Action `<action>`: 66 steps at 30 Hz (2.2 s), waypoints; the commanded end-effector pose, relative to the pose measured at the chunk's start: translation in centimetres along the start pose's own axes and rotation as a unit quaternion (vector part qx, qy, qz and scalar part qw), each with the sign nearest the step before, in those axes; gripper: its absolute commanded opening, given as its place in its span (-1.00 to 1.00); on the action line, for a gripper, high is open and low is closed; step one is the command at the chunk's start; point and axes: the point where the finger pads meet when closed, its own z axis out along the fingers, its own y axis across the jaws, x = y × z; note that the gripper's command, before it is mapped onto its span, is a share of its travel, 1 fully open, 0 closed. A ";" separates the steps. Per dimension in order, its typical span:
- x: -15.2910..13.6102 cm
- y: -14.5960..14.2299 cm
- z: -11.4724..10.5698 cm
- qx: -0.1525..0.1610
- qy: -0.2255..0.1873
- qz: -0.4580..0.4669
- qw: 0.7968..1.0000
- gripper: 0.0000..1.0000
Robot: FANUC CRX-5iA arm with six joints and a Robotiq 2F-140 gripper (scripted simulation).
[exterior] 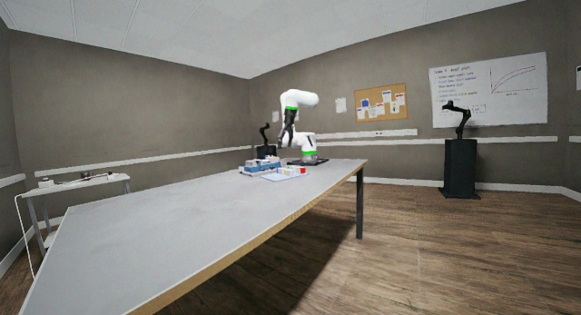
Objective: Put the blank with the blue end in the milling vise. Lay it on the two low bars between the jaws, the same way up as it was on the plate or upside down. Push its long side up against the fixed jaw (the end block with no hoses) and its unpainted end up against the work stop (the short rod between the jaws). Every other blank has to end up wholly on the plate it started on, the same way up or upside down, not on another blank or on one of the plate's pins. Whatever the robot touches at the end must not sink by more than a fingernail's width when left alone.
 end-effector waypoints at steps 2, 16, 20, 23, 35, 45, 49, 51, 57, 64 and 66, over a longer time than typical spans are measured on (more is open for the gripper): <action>-0.3 -0.7 -0.9 -0.004 -0.015 0.028 0.999 1.00; -0.9 -2.3 -2.9 -0.016 -0.052 0.100 0.993 1.00; -1.2 -2.8 -3.6 -0.020 -0.066 0.126 0.990 1.00; -1.4 -3.3 -4.2 -0.024 -0.077 0.146 0.986 1.00; -2.0 -4.7 -6.0 -0.032 -0.101 0.193 0.975 1.00; -2.8 -6.5 -8.3 -0.040 -0.124 0.237 0.963 1.00; -2.9 -6.7 -8.5 -0.038 -0.122 0.232 0.964 1.00; -3.1 -7.1 -9.0 -0.039 -0.122 0.233 0.964 1.00; -3.6 -8.3 -10.6 -0.039 -0.123 0.235 0.963 1.00; -4.0 -9.2 -11.8 -0.040 -0.124 0.237 0.963 1.00; -4.1 -9.4 -12.1 -0.039 -0.124 0.236 0.963 1.00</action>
